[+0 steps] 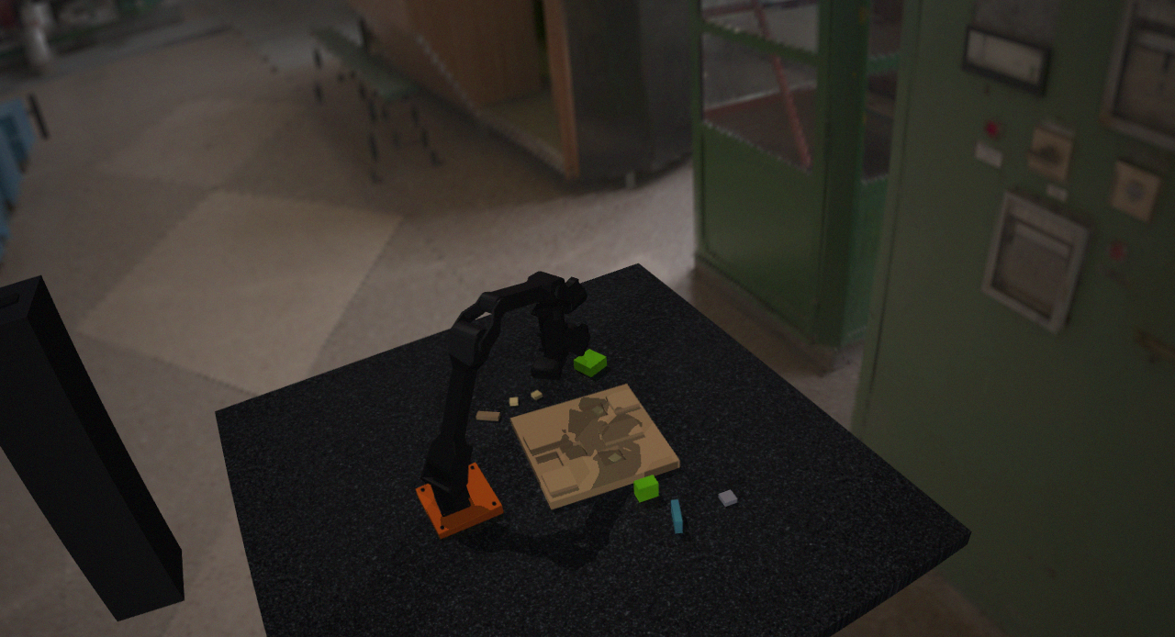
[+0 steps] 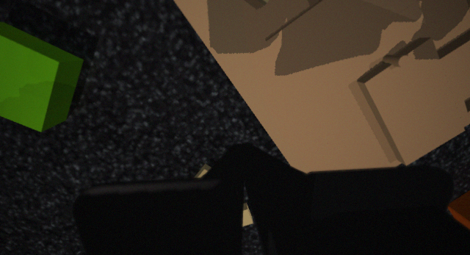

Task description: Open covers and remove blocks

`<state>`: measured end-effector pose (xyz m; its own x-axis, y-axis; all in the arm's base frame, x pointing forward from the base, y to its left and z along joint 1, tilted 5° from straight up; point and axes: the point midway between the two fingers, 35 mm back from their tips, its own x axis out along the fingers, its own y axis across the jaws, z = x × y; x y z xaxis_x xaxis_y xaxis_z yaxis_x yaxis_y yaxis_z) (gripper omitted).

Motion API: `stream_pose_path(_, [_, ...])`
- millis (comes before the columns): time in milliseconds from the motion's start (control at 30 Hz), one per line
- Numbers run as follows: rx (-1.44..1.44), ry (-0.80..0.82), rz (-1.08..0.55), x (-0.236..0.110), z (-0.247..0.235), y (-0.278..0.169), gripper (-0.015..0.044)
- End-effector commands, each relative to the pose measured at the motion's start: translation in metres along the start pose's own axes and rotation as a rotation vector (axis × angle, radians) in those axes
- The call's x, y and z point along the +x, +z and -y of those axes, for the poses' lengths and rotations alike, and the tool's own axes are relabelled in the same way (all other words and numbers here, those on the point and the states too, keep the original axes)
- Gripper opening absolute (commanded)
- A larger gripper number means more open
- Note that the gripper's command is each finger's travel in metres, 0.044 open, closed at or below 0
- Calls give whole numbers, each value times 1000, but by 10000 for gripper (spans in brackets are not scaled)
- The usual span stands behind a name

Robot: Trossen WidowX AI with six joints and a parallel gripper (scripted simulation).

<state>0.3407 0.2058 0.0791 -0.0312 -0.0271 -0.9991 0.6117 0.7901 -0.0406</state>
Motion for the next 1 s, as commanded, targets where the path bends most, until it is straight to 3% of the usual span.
stream_pose_path(0, [-545,-7,16,-1,8,59,0])
stream_pose_path(267, [-953,-14,16,0,20,96,0])
stream_pose_path(967, [-963,-15,16,7,20,97,0])
